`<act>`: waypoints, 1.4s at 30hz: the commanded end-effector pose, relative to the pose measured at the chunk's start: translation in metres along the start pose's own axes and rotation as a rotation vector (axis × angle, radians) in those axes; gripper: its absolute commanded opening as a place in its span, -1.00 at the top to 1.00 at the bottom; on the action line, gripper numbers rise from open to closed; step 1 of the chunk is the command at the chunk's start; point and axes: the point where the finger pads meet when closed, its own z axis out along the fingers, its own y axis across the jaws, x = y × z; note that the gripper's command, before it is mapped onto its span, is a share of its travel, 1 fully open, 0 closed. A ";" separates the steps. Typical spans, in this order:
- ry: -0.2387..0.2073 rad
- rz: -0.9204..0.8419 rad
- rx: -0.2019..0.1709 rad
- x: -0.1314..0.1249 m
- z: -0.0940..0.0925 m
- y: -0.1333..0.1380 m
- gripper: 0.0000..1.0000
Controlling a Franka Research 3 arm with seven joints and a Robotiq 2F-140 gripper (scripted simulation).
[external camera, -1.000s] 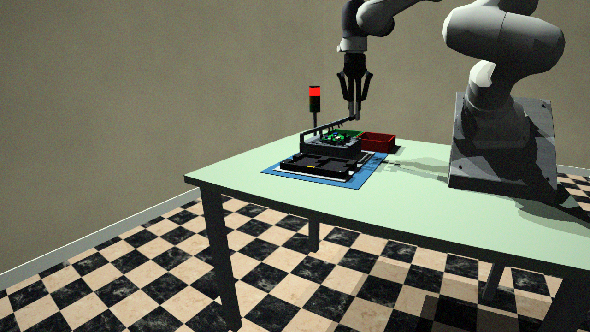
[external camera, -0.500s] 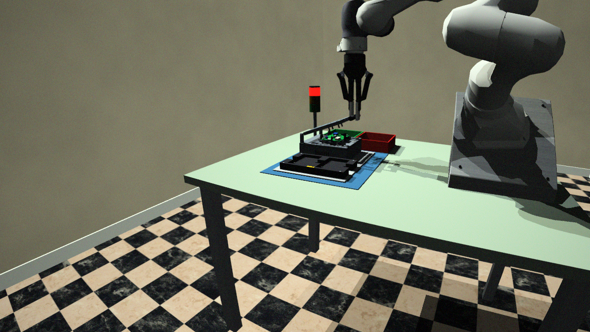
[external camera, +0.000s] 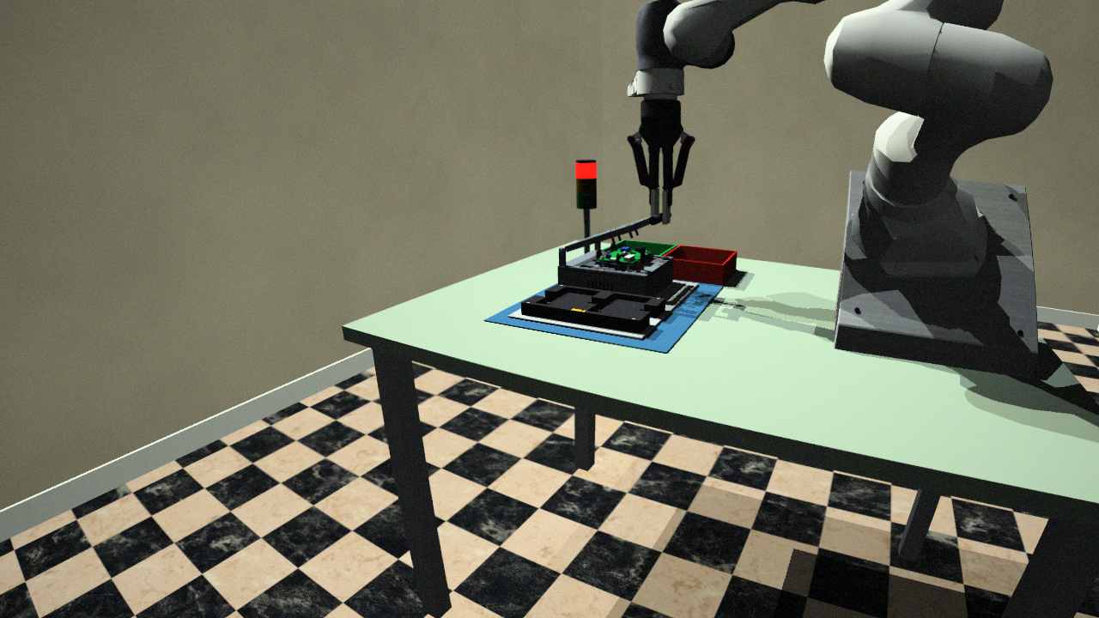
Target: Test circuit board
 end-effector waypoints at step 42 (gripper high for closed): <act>-0.002 -0.003 0.006 -0.001 -0.004 -0.002 0.68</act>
